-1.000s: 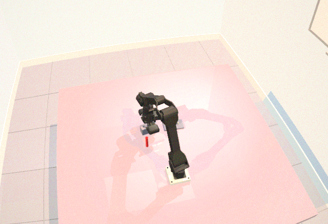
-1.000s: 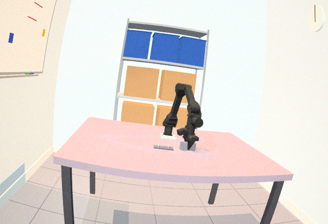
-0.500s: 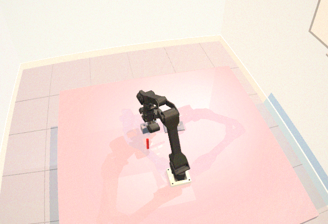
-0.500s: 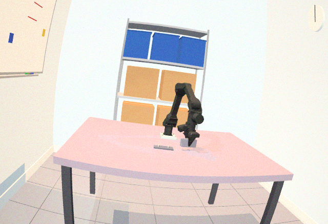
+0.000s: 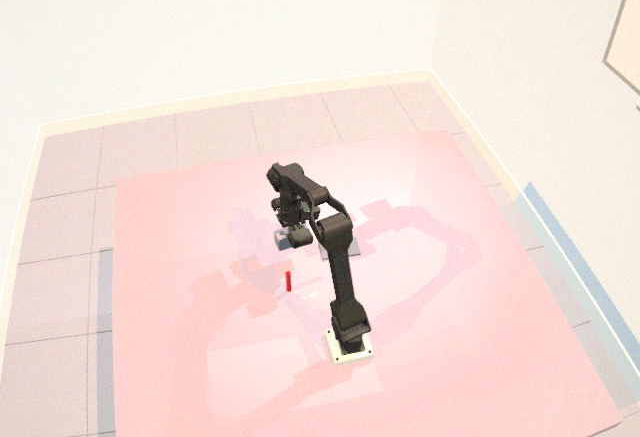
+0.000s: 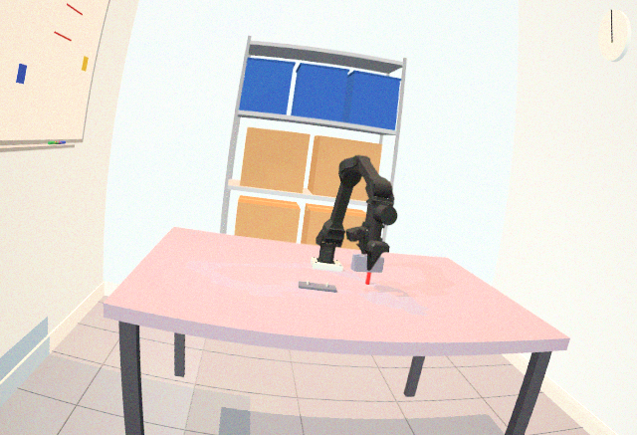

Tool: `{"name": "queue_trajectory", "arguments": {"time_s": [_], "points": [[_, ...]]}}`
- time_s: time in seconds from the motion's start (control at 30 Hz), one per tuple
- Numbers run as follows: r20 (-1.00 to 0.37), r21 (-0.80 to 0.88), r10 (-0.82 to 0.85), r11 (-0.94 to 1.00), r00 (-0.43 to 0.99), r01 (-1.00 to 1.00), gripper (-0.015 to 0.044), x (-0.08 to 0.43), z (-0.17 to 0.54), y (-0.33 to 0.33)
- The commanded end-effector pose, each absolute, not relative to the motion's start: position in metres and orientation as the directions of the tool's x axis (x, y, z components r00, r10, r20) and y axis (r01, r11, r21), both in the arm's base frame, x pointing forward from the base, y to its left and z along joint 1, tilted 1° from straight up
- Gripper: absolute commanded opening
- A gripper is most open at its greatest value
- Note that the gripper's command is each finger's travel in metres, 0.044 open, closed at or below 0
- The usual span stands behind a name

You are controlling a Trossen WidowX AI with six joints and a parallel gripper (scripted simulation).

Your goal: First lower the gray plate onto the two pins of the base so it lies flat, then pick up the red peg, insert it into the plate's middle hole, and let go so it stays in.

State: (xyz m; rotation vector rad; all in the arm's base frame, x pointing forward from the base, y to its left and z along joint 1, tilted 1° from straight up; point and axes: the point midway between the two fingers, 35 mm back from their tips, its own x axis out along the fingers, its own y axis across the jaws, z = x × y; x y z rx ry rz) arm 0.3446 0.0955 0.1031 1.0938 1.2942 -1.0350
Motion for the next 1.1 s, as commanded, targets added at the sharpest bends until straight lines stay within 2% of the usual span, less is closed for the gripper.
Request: {"name": "queue_trajectory", "arguments": {"time_s": [0.0, 0.53, 1.07], "points": [[-0.999, 0.034, 0.032, 0.199, 0.028, 0.979, 0.0000, 0.344, 0.118, 0.095], [-0.999, 0.033, 0.032, 0.198, 0.028, 0.980, 0.0000, 0.337, 0.166, 0.088], [-0.999, 0.032, 0.028, 0.139, 0.029, 0.990, 0.0000, 0.348, 0.144, 0.051]]}}
